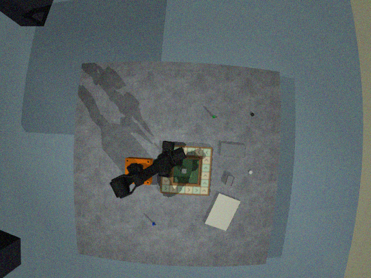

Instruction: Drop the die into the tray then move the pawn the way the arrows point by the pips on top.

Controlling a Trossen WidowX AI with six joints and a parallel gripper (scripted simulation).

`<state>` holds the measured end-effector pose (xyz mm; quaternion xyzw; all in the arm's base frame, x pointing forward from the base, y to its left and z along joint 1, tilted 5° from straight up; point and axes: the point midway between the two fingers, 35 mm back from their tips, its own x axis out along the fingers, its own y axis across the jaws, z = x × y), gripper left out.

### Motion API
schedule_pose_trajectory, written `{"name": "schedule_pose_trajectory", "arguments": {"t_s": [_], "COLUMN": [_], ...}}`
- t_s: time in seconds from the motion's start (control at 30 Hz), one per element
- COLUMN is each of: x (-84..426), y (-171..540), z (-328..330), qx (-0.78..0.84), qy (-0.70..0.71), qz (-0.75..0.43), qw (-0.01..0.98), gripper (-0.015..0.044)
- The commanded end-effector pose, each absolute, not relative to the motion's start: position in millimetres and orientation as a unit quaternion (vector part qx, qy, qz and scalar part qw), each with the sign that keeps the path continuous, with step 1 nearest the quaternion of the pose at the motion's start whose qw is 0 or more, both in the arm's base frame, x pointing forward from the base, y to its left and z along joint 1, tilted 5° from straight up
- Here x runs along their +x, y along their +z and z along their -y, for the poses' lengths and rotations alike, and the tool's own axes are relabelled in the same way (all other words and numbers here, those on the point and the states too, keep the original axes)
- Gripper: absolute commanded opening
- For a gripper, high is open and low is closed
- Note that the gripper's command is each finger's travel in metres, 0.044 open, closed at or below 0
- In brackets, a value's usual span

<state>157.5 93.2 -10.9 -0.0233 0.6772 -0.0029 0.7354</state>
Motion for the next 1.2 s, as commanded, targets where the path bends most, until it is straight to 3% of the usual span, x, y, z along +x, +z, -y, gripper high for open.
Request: {"name": "schedule_pose_trajectory", "arguments": {"t_s": [0.0, 0.53, 0.73, 0.93, 1.17], "x": [155.7, 156.5, 156.5, 156.5, 161.0], "y": [-20.8, -43.4, -43.4, -43.4, -24.8], "z": [-90.5, -88.2, -88.2, -88.2, -93.4], "qx": [-0.028, -0.028, -0.028, -0.028, -0.028], "qy": [-0.006, -0.006, -0.006, -0.006, -0.006], "qz": [-0.681, -0.681, -0.681, -0.681, -0.681], "qw": [0.732, 0.732, 0.732, 0.732, 0.732], "gripper": [0.0200, 0.0200, 0.0043, 0.0003, 0.0000]}}
